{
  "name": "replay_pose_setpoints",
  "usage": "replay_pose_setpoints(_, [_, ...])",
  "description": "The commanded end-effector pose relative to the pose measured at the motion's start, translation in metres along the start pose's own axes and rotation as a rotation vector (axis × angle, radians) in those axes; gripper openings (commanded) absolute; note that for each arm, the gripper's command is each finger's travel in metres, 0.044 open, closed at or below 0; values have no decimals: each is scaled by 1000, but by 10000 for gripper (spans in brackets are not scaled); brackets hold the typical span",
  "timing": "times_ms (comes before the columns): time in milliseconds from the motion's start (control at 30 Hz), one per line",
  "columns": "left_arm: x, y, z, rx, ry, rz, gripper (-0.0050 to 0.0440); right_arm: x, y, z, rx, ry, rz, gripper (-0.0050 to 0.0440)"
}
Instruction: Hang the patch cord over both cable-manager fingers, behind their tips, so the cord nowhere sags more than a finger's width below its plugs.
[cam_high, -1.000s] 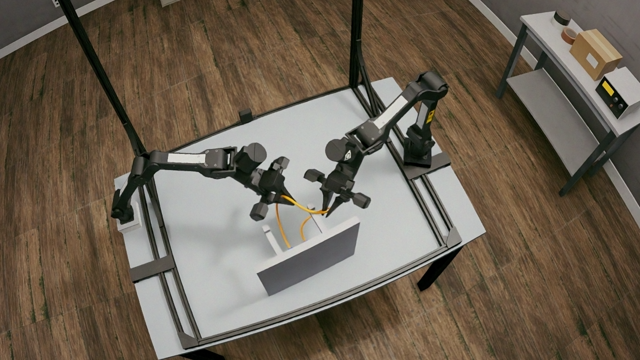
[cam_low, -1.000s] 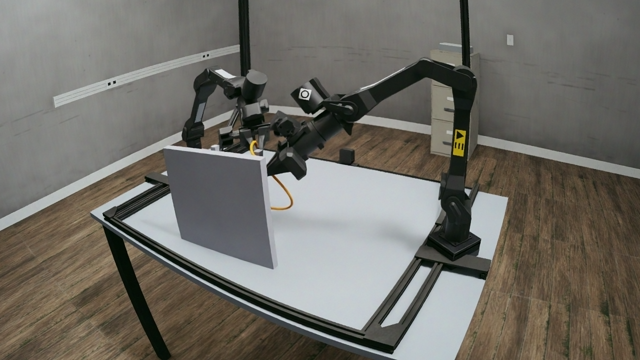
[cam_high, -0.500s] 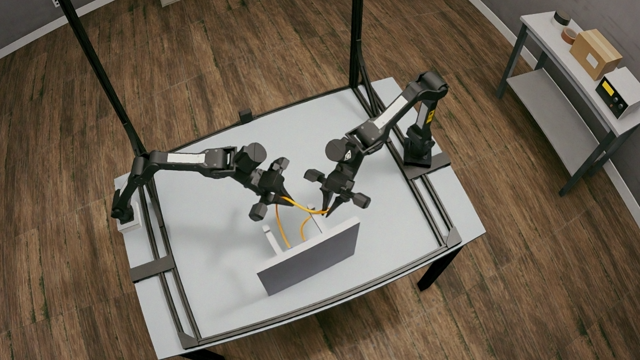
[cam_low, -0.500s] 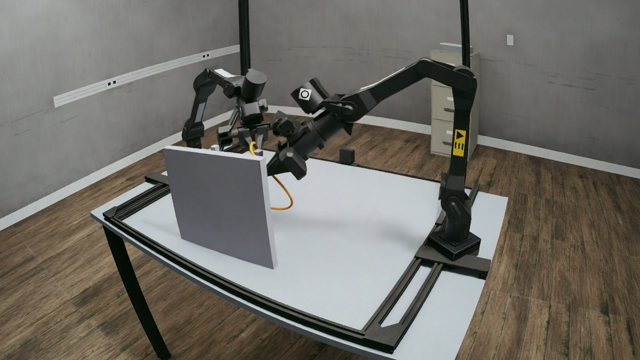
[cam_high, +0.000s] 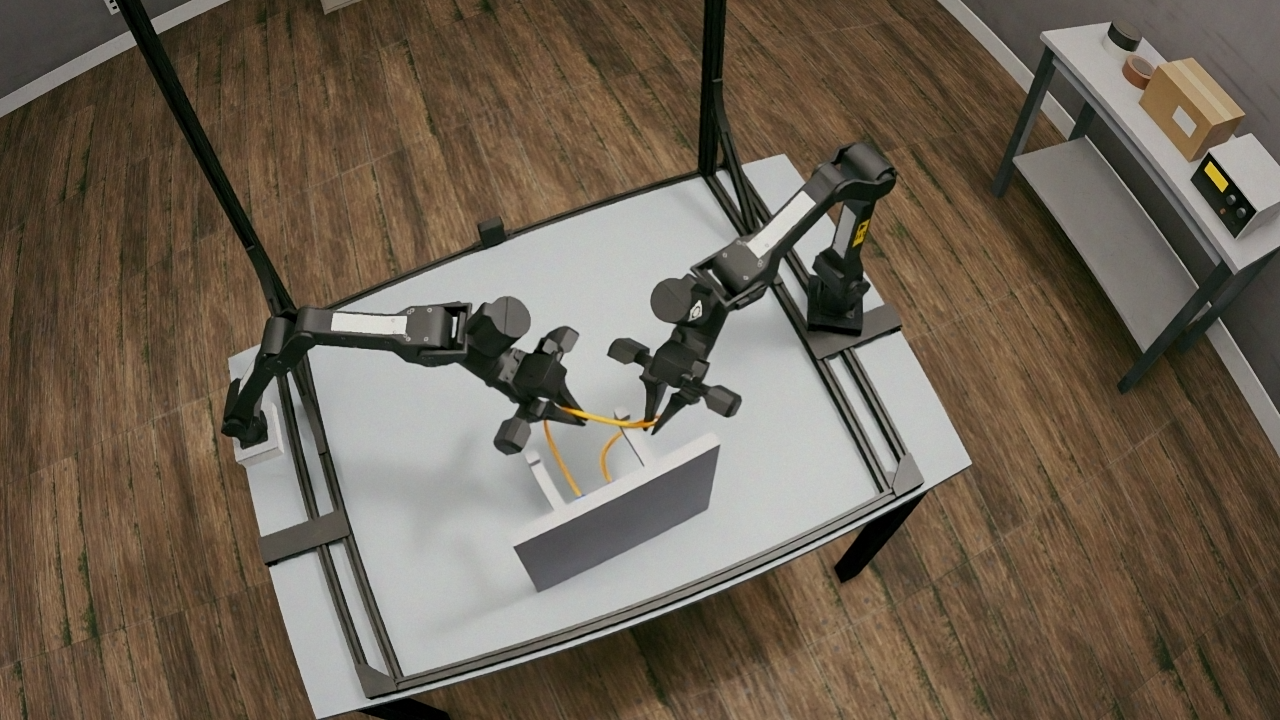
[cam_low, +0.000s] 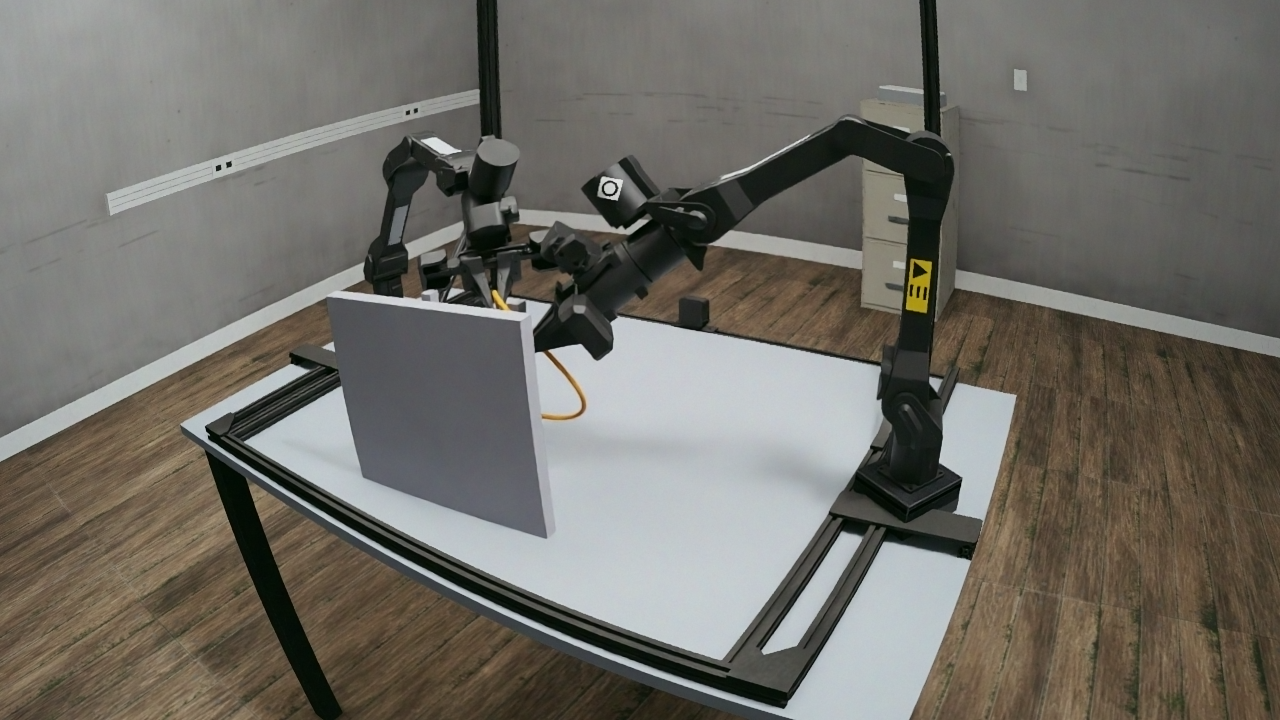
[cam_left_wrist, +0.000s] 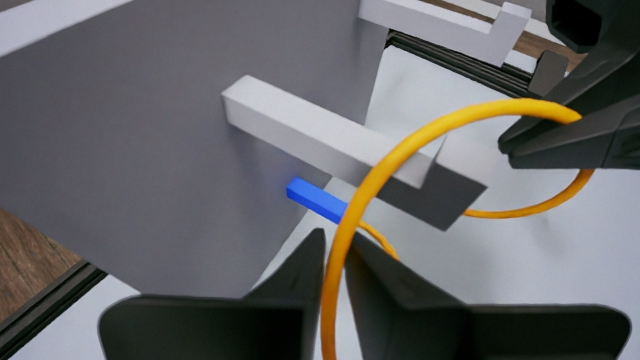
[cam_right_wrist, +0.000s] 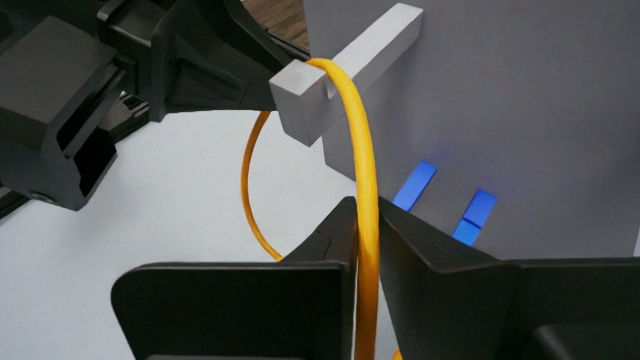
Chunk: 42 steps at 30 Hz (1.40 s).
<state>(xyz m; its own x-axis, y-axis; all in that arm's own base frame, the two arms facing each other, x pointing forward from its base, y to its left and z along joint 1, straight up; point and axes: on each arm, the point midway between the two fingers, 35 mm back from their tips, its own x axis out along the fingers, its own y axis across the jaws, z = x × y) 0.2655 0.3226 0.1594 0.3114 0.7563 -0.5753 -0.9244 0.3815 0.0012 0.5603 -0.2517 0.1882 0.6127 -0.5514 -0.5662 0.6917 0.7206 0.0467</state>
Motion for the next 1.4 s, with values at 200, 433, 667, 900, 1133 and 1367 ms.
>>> replay_pose_setpoints(200, [-5, -1, 10, -9, -26, -7, 40, -21, -14, 35, 42, -65, 0, 25])
replay_pose_setpoints(433, [-5, -1, 10, -9, -26, -7, 40, -21, -22, 39, 51, -70, -9, 25])
replay_pose_setpoints(667, [-5, -1, 10, -9, -26, -7, 40, -21, -29, 42, 59, -75, -19, 25])
replay_pose_setpoints(900, [-5, -1, 10, -9, -26, -7, 40, -22, -31, 43, 60, -74, -30, 25])
replay_pose_setpoints(1133, [-5, -1, 10, -9, -26, -7, 40, -23, -32, 43, 61, -72, -36, 25])
replay_pose_setpoints(1367, [-5, -1, 10, -9, -26, -7, 40, -25, -32, 43, 60, -69, -43, 25])
